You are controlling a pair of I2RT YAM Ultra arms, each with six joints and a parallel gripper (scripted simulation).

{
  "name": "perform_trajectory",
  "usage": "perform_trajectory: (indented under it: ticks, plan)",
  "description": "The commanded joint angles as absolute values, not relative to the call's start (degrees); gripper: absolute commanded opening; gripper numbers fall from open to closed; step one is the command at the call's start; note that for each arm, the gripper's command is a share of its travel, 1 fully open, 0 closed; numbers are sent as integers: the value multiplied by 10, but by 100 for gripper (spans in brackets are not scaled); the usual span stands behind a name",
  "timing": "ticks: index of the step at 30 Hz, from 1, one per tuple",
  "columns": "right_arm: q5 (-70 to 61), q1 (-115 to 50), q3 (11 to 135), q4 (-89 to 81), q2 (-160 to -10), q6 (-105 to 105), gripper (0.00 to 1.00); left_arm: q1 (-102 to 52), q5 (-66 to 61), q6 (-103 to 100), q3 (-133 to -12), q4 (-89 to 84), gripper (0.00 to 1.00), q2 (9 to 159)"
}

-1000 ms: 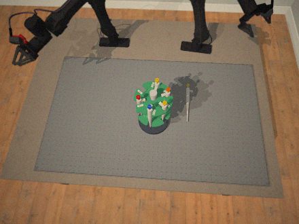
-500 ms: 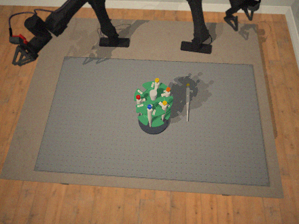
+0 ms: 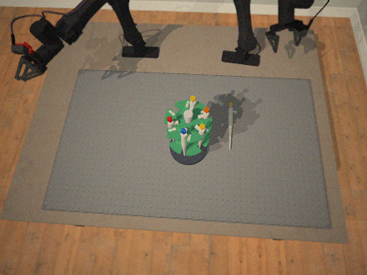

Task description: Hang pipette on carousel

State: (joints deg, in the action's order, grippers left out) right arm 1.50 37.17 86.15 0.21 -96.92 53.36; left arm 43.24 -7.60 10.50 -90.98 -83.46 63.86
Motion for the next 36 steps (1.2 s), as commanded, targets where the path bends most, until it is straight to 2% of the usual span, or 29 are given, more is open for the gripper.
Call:
perform_trajectory:
  ticks: [1, 17, 20, 33, 36]
  plan:
    - [10, 375, 878, -4, -965, 525, 100, 423, -134, 181, -884, -774, 100, 663]
    - [10, 375, 878, -4, -965, 525, 100, 419, -317, 415, -751, -619, 100, 736]
    - [10, 375, 878, -4, -965, 525, 100, 444, -356, 477, -772, -615, 100, 749]
    - [10, 375, 878, -4, -965, 525, 100, 443, -368, 485, -767, -628, 100, 753]
    - [23, 365, 889, -72, -920, 473, 100, 443, -369, 485, -767, -628, 100, 754]
